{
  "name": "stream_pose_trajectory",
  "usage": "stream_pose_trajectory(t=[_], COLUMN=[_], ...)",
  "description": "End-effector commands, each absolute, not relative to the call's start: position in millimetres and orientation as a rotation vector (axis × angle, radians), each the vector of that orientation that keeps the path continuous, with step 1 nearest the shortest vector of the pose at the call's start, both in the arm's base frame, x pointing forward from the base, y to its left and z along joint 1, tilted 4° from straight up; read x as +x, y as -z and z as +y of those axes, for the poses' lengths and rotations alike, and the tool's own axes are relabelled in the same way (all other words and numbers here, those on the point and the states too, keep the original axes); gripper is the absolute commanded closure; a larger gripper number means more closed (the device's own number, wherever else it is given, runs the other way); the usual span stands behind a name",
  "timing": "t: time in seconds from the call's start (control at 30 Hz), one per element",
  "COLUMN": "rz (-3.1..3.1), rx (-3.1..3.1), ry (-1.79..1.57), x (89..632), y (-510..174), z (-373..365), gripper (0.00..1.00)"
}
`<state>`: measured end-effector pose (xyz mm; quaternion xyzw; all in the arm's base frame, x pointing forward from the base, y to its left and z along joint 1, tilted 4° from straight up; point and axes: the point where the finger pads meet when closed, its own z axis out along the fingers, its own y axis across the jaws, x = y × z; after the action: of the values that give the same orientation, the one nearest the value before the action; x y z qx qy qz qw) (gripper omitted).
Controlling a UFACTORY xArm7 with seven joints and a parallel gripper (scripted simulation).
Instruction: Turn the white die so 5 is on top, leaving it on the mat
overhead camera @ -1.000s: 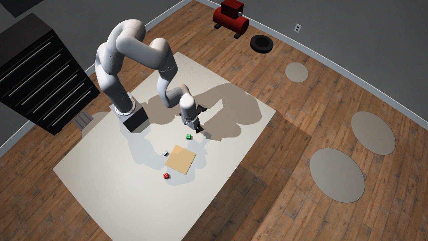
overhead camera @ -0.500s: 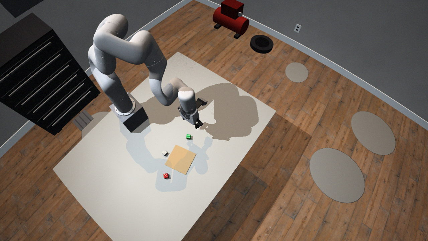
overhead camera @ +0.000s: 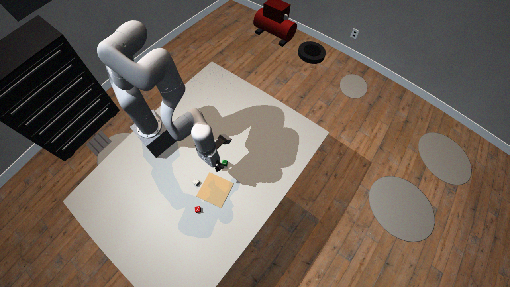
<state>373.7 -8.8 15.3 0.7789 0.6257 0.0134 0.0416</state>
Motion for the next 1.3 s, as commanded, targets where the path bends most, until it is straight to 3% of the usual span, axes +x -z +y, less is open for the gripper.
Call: stream_pose_trajectory(t=[0.0, 0.3, 1.27], rz=[1.915, 1.902, 1.902], rx=[2.382, 2.418, 2.420], ry=[-0.060, -0.063, -0.063], x=[363.4, 314.1, 312.4], y=[-20.5, -9.5, -9.1], z=[-36.6, -96.6, -98.0], gripper=[0.00, 0.00, 0.00])
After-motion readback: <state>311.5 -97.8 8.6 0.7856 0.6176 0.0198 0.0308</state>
